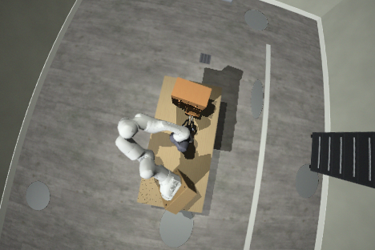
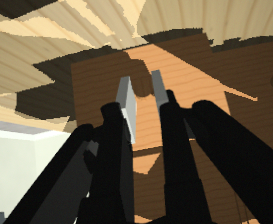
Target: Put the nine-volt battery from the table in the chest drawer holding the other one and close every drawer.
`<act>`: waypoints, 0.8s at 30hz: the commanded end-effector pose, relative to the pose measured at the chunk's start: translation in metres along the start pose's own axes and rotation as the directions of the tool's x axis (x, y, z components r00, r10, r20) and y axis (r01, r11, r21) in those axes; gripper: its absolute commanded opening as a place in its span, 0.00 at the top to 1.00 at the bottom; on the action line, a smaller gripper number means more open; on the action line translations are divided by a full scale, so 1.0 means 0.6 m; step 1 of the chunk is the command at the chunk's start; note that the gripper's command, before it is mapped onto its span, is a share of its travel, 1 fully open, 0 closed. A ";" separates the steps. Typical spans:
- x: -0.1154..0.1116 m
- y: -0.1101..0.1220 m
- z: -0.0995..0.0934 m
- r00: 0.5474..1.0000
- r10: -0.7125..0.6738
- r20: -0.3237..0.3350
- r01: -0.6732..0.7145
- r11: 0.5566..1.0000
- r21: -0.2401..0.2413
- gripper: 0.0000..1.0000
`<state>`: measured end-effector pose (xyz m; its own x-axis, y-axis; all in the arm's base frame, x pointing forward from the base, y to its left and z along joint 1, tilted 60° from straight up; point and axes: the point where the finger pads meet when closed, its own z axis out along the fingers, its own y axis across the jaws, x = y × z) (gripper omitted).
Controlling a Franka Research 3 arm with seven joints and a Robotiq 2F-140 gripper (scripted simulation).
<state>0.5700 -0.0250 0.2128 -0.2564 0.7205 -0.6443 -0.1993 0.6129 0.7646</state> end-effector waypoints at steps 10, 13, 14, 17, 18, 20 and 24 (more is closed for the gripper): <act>0.000 0.000 -0.002 1.000 -0.006 0.000 0.006 1.000 -0.002 0.80; 0.000 0.000 -0.002 1.000 -0.006 0.000 0.006 1.000 -0.002 0.80; 0.001 0.000 -0.002 1.000 -0.006 0.000 0.006 1.000 -0.002 0.80; 0.007 0.000 -0.010 1.000 -0.006 0.000 0.006 1.000 -0.002 0.80; 0.011 0.000 -0.014 1.000 -0.006 0.000 0.006 1.000 -0.002 0.80; 0.015 0.000 -0.020 1.000 -0.006 0.000 0.006 1.000 -0.002 0.80; 0.032 0.000 -0.039 1.000 -0.006 0.000 0.006 1.000 -0.002 0.80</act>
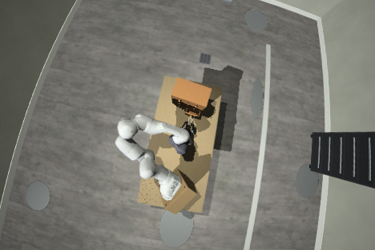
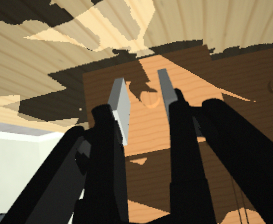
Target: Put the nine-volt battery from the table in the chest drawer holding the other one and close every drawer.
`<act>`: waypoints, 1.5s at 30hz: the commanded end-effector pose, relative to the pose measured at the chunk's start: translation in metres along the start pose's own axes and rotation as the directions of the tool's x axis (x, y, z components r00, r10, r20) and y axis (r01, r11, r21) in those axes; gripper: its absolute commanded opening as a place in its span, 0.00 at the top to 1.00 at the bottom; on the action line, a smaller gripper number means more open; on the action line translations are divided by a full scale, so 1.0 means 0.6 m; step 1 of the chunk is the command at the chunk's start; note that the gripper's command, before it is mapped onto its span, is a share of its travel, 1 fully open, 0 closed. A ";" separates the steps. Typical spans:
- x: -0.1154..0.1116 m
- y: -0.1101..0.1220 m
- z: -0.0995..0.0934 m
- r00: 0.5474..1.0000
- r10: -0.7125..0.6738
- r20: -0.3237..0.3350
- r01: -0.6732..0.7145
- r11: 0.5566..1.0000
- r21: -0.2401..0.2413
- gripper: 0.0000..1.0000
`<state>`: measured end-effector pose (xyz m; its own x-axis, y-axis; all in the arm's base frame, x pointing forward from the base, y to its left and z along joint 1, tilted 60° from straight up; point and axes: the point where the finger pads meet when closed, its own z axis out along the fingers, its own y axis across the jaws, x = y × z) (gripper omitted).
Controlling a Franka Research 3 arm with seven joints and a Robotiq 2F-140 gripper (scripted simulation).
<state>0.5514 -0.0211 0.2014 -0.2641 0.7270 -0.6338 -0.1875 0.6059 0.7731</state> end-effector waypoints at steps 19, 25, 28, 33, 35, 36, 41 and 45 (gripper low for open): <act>-0.003 0.003 -0.125 1.000 -0.020 0.005 0.020 1.000 -0.010 0.80; -0.027 0.003 -0.192 1.000 -0.027 -0.002 0.027 0.999 -0.022 0.80; -0.028 0.003 -0.196 1.000 -0.028 -0.003 0.028 0.999 -0.024 0.80; -0.028 0.003 -0.197 1.000 -0.028 -0.004 0.028 0.999 -0.024 0.80; -0.029 0.003 -0.198 1.000 -0.028 -0.008 0.028 0.999 -0.025 0.80; -0.029 0.003 -0.199 1.000 -0.028 -0.012 0.028 0.999 -0.025 0.80; -0.029 0.003 -0.209 0.998 -0.029 -0.050 0.027 0.999 -0.024 0.80; -0.031 0.003 -0.225 0.994 -0.029 -0.108 0.026 0.999 -0.024 0.80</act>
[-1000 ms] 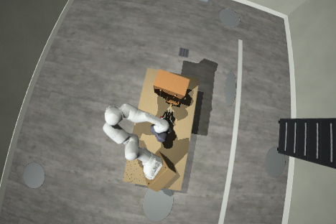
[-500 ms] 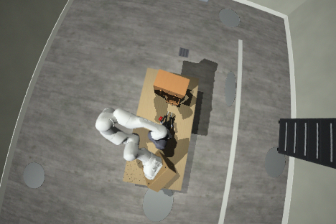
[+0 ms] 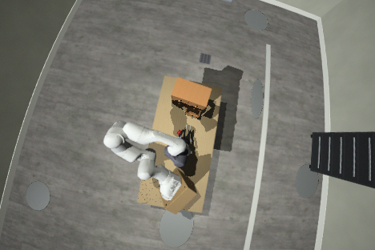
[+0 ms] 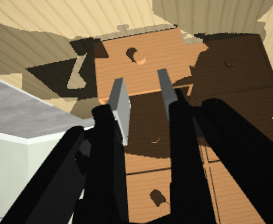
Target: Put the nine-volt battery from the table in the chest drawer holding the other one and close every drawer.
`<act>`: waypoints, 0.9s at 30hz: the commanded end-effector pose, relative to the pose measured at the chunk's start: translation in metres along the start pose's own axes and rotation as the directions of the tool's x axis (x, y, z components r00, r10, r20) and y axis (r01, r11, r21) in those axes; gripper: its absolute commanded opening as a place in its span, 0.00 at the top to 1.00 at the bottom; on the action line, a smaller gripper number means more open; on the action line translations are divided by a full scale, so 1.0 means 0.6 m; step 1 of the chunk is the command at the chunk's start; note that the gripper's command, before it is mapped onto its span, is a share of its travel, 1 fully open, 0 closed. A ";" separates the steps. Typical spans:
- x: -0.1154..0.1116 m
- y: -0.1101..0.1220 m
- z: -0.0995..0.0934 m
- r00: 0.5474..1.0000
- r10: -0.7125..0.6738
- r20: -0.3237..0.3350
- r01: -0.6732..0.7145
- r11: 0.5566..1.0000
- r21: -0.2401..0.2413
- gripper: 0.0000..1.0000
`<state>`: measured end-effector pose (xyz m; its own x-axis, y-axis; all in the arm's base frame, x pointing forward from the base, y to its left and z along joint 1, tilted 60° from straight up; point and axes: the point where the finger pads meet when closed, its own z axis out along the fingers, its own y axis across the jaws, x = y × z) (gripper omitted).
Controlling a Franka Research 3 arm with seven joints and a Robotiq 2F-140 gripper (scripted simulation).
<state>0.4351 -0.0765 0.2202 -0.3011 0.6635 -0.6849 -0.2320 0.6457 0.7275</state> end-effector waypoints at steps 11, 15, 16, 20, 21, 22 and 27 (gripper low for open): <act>0.005 0.000 -0.070 0.963 0.046 -0.264 -0.046 0.999 0.005 0.80; 0.004 0.000 -0.105 0.923 0.047 -0.383 -0.048 0.999 0.007 0.80; 0.004 0.000 -0.114 0.909 0.047 -0.414 -0.048 0.999 0.008 0.80; 0.004 0.001 -0.132 0.879 0.047 -0.474 -0.049 0.999 0.009 0.80; 0.004 0.001 -0.142 0.863 0.047 -0.503 -0.049 0.999 0.010 0.80; 0.004 0.001 -0.150 0.847 0.047 -0.529 -0.049 0.999 0.010 0.80; 0.003 0.001 -0.186 0.770 0.047 -0.636 -0.050 0.999 0.013 0.80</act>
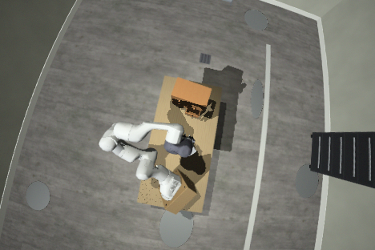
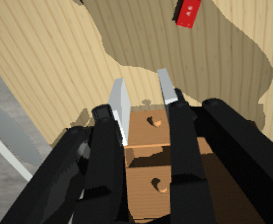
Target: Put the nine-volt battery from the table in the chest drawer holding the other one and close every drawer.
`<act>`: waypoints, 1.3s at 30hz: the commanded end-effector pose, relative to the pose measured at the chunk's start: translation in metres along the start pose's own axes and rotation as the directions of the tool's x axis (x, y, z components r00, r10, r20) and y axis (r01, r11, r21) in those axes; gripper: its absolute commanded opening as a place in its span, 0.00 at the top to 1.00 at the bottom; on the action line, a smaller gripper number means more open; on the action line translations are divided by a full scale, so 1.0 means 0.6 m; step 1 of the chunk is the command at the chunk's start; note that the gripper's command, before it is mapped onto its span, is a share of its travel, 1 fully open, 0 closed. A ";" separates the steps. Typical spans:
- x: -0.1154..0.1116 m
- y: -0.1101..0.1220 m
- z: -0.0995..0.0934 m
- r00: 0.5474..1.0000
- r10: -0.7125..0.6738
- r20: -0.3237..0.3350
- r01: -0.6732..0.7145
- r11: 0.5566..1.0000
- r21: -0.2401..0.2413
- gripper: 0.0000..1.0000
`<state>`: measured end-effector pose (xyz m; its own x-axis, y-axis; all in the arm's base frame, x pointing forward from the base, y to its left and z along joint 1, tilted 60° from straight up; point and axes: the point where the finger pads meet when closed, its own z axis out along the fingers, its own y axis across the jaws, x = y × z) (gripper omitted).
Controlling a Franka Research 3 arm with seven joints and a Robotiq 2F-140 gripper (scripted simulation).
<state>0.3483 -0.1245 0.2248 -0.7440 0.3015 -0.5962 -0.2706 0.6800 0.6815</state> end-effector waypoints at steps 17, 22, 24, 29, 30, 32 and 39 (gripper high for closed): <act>0.044 0.017 -0.037 0.968 0.106 -0.229 -0.117 0.993 -0.034 0.80; 0.044 0.017 -0.037 0.968 0.106 -0.229 -0.117 0.993 -0.034 0.80; 0.044 0.017 -0.037 0.968 0.106 -0.229 -0.117 0.993 -0.034 0.80; 0.044 0.017 -0.037 0.968 0.106 -0.229 -0.117 0.993 -0.034 0.80; 0.044 0.017 -0.037 0.968 0.106 -0.229 -0.117 0.993 -0.034 0.80; 0.044 0.017 -0.037 0.968 0.106 -0.229 -0.117 0.993 -0.034 0.80; 0.044 0.017 -0.037 0.968 0.106 -0.229 -0.117 0.993 -0.034 0.80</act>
<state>0.3132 -0.1258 0.2252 -0.8847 0.2081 -0.4171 -0.2092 0.6223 0.7543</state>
